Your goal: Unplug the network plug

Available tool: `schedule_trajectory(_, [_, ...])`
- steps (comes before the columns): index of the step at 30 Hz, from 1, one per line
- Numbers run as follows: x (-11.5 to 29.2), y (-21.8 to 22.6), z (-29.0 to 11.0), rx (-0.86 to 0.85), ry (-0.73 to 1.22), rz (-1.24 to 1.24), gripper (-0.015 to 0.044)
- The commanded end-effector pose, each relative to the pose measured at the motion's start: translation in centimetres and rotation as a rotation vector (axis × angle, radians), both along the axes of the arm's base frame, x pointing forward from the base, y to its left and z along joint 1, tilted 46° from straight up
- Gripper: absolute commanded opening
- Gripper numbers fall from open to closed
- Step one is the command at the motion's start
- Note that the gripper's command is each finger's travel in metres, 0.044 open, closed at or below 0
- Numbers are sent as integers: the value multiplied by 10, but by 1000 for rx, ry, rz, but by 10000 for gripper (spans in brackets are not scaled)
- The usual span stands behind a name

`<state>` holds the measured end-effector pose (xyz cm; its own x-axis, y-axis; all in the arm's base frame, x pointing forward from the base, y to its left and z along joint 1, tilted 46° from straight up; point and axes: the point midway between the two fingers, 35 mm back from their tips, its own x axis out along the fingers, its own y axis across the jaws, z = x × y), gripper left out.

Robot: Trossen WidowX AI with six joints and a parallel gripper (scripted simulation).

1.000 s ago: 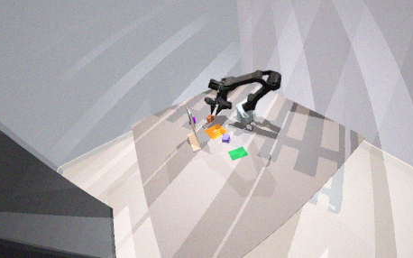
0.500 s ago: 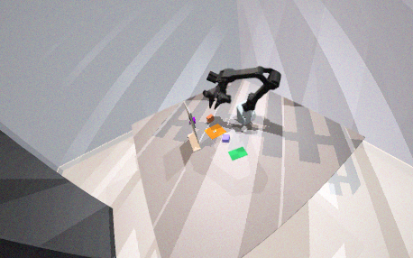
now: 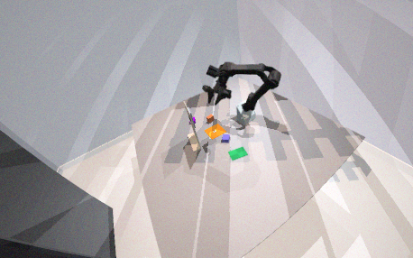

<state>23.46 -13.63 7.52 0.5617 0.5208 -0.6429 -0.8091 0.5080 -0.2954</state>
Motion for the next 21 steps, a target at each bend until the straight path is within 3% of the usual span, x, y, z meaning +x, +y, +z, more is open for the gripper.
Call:
schedule_trajectory(1, [1,-3,2,-11,-4,1,314])
schedule_trajectory(6, [1,-3,2,-11,-4,1,440])
schedule_trajectory(21, [1,-3,2,-11,-4,1,440])
